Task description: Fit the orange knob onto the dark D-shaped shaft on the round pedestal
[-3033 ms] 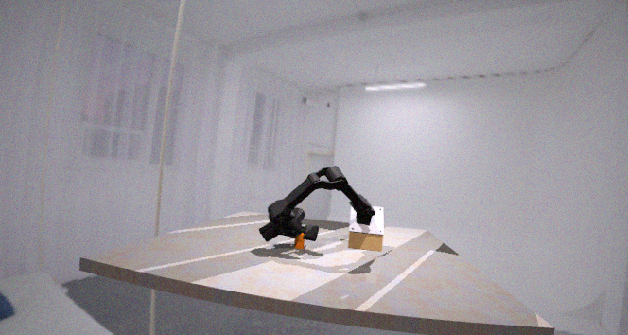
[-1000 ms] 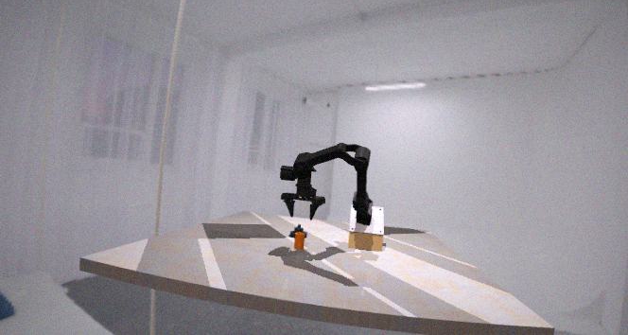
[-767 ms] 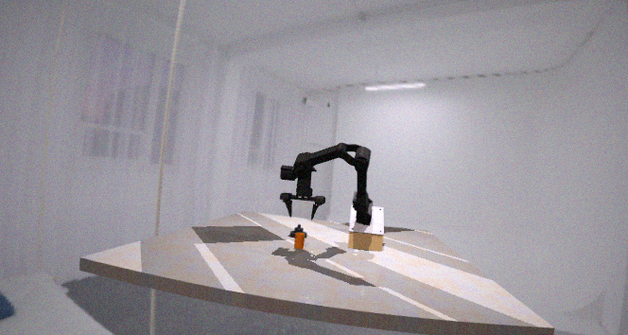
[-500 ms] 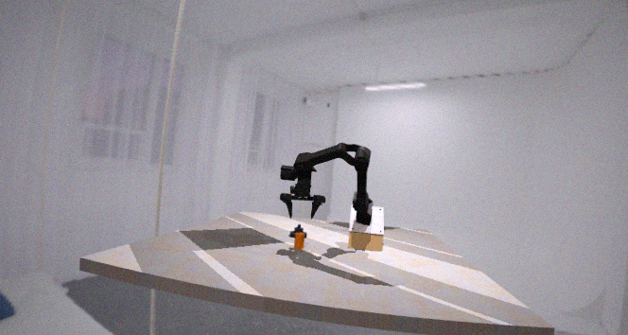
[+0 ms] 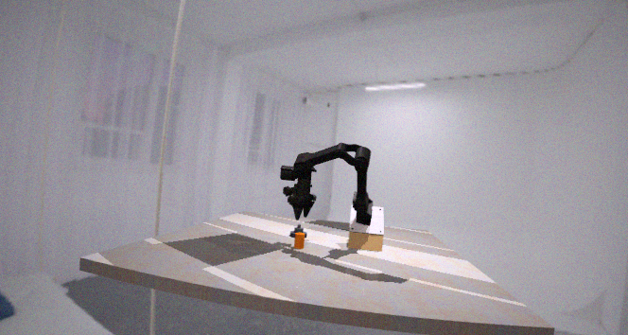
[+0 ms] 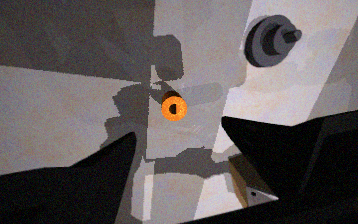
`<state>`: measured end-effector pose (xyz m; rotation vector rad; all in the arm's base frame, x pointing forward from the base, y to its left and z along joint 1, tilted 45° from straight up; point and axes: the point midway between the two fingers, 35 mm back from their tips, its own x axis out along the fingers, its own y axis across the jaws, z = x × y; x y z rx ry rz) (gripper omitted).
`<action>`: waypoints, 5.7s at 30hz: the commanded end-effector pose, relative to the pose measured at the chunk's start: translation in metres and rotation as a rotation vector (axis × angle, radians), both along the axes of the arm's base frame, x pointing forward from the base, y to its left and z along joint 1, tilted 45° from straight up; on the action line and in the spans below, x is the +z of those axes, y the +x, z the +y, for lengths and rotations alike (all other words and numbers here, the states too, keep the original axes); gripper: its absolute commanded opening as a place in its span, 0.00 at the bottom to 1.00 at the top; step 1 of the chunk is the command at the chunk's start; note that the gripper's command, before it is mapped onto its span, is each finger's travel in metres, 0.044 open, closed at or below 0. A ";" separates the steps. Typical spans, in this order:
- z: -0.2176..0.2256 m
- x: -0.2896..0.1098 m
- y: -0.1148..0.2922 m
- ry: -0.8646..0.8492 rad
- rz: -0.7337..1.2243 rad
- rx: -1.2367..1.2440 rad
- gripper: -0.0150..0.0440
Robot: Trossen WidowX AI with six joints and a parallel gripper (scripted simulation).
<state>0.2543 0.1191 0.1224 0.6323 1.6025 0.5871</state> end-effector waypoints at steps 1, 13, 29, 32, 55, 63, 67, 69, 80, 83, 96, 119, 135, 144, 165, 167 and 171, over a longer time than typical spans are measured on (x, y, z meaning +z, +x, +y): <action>0.001 0.001 0.000 0.020 -0.109 0.108 1.00; 0.025 -0.023 -0.003 0.022 -0.109 0.108 1.00; 0.044 -0.044 -0.005 0.022 -0.111 0.112 1.00; 0.047 -0.048 -0.005 0.021 -0.111 0.112 1.00; 0.073 -0.074 -0.009 0.022 -0.109 0.109 1.00; 0.081 -0.082 -0.012 0.026 -0.109 0.108 1.00; 0.081 -0.082 -0.012 0.026 -0.109 0.108 0.87; 0.081 -0.082 -0.012 0.026 -0.109 0.108 0.78; 0.081 -0.082 -0.012 0.026 -0.109 0.108 0.52; 0.081 -0.081 -0.011 0.025 -0.109 0.108 0.42; 0.025 -0.034 0.003 0.005 -0.111 0.109 0.25; -0.032 -0.001 0.007 0.014 -0.104 0.102 0.25; -0.053 -0.037 0.032 0.007 -0.108 0.101 0.25; -0.066 -0.059 0.044 0.005 -0.110 0.101 0.25; -0.096 -0.117 0.062 0.006 -0.112 0.105 0.25; -0.099 -0.122 0.063 0.007 -0.112 0.105 0.25; -0.105 -0.134 0.064 0.008 -0.113 0.106 0.25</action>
